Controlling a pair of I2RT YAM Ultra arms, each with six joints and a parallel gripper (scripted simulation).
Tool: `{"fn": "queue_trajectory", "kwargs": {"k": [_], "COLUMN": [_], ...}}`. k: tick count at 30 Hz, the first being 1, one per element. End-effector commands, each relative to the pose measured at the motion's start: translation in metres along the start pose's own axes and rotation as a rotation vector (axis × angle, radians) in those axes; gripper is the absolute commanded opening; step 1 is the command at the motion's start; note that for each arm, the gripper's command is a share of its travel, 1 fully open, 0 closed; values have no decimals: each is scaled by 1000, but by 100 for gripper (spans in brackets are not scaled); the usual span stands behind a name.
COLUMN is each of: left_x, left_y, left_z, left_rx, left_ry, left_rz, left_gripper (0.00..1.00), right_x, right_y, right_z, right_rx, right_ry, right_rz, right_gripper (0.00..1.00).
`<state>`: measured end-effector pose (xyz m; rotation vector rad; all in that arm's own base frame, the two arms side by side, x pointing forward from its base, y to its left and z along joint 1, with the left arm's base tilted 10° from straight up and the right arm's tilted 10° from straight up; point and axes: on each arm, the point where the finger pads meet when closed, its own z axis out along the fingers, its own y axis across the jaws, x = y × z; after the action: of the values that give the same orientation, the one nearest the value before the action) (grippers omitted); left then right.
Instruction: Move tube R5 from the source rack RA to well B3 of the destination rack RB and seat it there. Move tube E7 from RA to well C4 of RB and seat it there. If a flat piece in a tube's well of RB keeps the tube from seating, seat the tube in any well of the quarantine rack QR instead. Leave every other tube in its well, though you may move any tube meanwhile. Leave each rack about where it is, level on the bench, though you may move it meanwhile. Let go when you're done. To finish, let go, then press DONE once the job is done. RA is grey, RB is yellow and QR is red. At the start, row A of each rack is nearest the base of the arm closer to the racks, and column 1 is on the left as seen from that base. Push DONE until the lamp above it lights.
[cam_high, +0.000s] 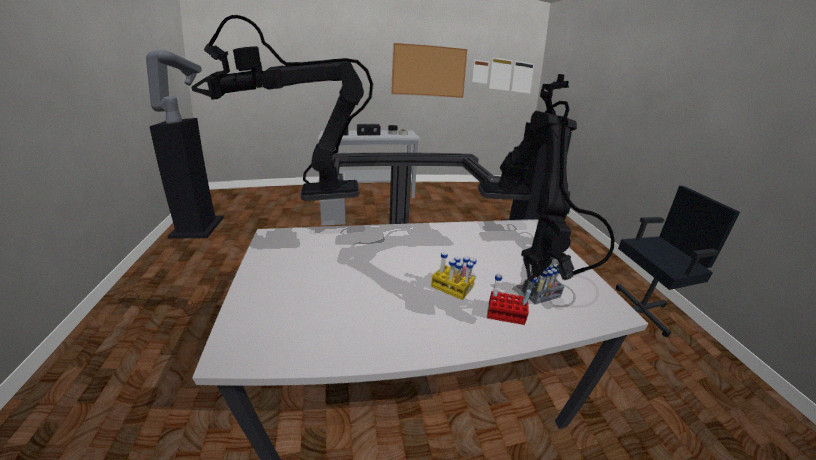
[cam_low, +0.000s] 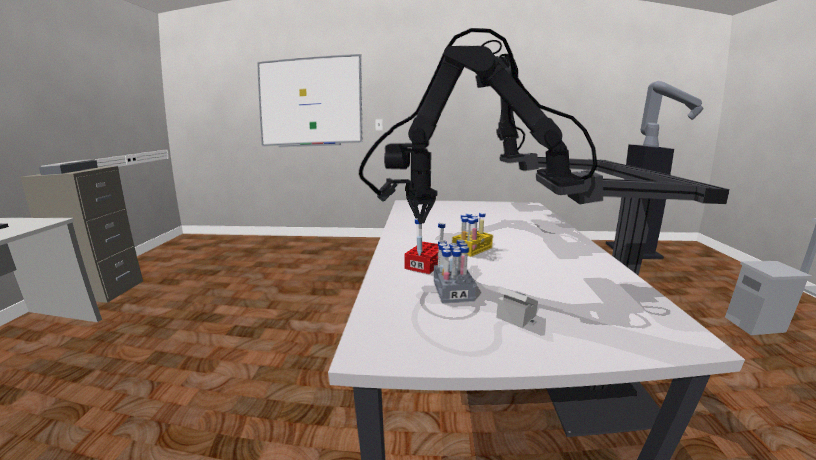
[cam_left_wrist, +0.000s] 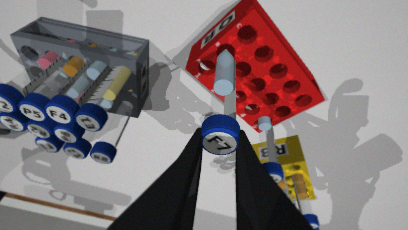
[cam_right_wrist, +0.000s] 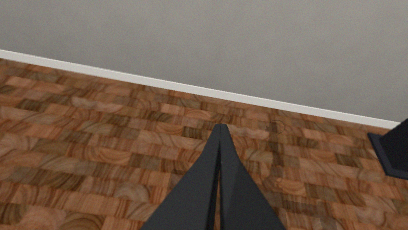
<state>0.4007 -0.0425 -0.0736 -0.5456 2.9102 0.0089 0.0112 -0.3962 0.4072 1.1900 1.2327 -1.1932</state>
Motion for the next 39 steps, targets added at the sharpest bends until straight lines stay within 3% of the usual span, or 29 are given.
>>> {"fn": "queue_trajectory", "kwargs": {"k": [1, 15, 21, 27, 39], "left_x": [-5, -13, 5, -14, -6], "left_y": [-3, -11, 3, -4, 0], "left_z": [-13, -29, -22, -38, -44], "left_rx": [3, 12, -16, 9, -2], "left_ry": [-20, -36, 9, -36, -16], "left_rz": [-1, 3, 0, -5, -3], "left_gripper": [0, 0, 0, 0, 0], "right_x": [-25, -25, -25, -25, -25], "right_y": [-8, -8, -8, -8, -8], "right_z": [-12, -12, -12, -12, -12], "right_rx": [22, 22, 22, 22, 22], "right_ry": [-50, -50, -50, -50, -50], "right_rz": [8, 8, 8, 8, 8], "right_gripper": [0, 0, 0, 0, 0]}}
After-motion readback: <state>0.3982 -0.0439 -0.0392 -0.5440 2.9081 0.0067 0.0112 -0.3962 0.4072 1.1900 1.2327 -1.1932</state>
